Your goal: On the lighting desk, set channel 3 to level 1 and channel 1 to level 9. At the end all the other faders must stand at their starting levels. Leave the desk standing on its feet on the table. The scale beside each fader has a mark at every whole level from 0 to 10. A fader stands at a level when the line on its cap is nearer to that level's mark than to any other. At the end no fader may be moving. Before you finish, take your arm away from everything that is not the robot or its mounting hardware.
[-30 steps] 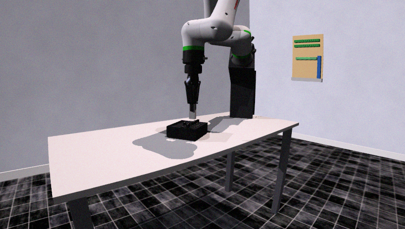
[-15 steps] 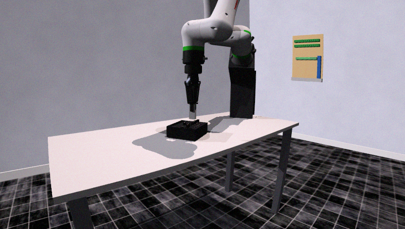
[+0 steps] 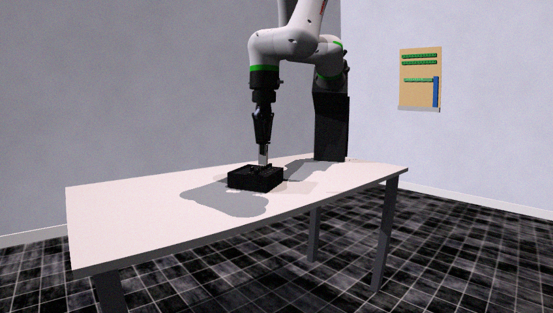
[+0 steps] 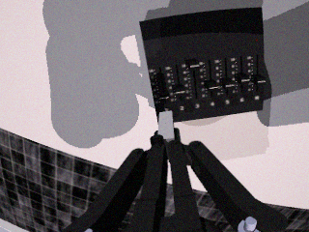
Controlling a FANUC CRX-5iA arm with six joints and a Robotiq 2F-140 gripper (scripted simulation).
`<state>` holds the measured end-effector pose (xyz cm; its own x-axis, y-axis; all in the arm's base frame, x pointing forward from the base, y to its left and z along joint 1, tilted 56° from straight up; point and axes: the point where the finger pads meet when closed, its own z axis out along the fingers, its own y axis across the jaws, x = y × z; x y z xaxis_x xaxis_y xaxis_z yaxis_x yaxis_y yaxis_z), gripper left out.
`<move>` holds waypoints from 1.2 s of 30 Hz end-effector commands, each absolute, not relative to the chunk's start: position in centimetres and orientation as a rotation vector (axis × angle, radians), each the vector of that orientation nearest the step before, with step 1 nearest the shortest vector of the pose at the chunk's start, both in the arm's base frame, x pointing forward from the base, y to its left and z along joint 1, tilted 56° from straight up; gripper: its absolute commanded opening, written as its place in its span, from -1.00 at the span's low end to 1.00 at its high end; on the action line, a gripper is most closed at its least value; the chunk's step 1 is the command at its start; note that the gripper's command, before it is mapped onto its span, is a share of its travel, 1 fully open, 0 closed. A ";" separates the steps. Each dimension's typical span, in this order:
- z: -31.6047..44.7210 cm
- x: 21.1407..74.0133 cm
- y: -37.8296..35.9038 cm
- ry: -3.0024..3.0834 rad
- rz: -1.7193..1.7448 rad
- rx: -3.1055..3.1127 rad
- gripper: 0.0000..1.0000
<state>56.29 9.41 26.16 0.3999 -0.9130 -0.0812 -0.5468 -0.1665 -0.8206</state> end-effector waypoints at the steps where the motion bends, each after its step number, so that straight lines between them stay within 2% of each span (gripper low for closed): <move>1: 26.1 56.4 9.5 1.260 -0.565 -1.839 -1.00; 36: 25.2 57.5 10.1 1.260 -0.565 -1.839 -1.00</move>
<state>57.49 10.13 25.21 0.3999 -0.9130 -0.0812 -0.5467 -0.1665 -0.8206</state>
